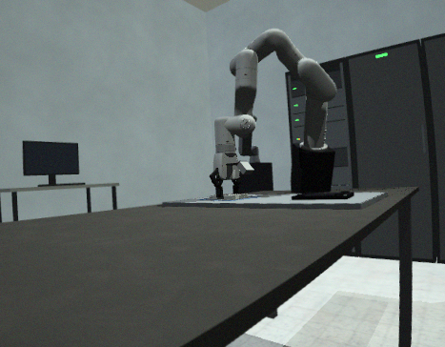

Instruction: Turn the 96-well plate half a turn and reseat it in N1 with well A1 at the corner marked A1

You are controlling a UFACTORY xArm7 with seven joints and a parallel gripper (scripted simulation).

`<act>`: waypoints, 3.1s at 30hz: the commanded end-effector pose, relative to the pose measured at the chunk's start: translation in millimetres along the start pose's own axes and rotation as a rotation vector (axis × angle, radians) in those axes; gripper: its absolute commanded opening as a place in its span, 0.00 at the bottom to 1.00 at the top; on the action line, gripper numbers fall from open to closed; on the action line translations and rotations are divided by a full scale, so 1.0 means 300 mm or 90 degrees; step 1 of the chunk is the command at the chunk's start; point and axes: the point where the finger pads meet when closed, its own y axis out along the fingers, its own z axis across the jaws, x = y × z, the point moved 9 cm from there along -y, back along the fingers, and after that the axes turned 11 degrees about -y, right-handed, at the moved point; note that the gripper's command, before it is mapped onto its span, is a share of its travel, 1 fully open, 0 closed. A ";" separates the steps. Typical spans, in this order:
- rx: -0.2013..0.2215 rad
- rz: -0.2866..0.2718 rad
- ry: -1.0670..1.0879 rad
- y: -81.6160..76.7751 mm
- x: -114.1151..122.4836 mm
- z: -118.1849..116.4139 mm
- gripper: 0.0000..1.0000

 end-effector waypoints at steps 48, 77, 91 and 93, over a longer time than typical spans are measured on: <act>0.002 -0.002 0.000 -0.028 0.003 0.003 0.00; 0.002 -0.002 0.000 -0.070 0.003 0.003 0.00; 0.002 -0.002 0.000 -0.126 0.003 0.003 0.00; 0.002 -0.002 0.000 -0.137 0.003 0.003 0.00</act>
